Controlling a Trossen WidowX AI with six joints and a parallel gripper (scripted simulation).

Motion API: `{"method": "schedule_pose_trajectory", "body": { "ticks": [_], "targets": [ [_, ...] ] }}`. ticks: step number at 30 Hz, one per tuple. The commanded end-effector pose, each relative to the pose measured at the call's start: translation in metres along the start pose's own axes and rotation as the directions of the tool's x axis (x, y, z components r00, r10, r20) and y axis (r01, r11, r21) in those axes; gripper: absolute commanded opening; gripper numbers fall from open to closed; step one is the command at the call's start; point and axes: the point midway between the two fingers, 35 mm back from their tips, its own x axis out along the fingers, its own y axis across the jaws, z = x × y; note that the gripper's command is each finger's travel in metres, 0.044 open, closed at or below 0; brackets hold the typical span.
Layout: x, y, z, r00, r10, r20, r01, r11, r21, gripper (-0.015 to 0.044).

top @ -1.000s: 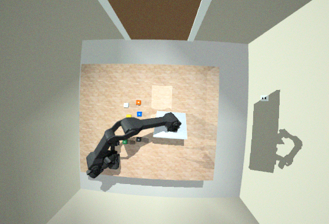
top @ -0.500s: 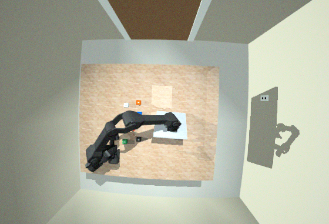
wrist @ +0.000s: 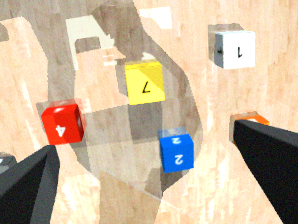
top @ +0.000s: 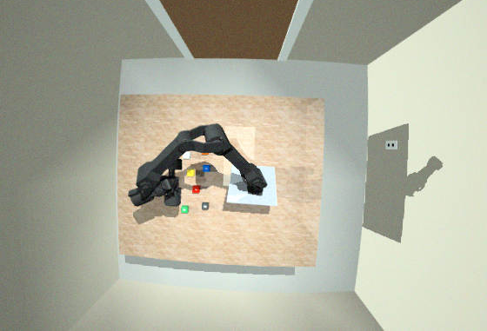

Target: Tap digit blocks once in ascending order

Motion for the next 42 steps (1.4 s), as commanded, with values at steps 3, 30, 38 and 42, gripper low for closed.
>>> {"method": "schedule_pose_trajectory", "body": {
  "ticks": [3, 30, 38, 42],
  "targets": [
    [0.004, -0.004, -0.004, 1.000, -0.011, -0.006, 0.011, 1.000, -0.013, 0.0400],
    [0.002, -0.096, 0.013, 1.000, -0.015, -0.005, 0.015, 1.000, -0.012, 0.0400],
    [0.002, -0.096, 0.013, 1.000, -0.015, -0.005, 0.015, 1.000, -0.012, 0.0400],
    [0.002, -0.096, 0.013, 1.000, -0.015, -0.005, 0.015, 1.000, -0.012, 0.0400]
  ]
}}
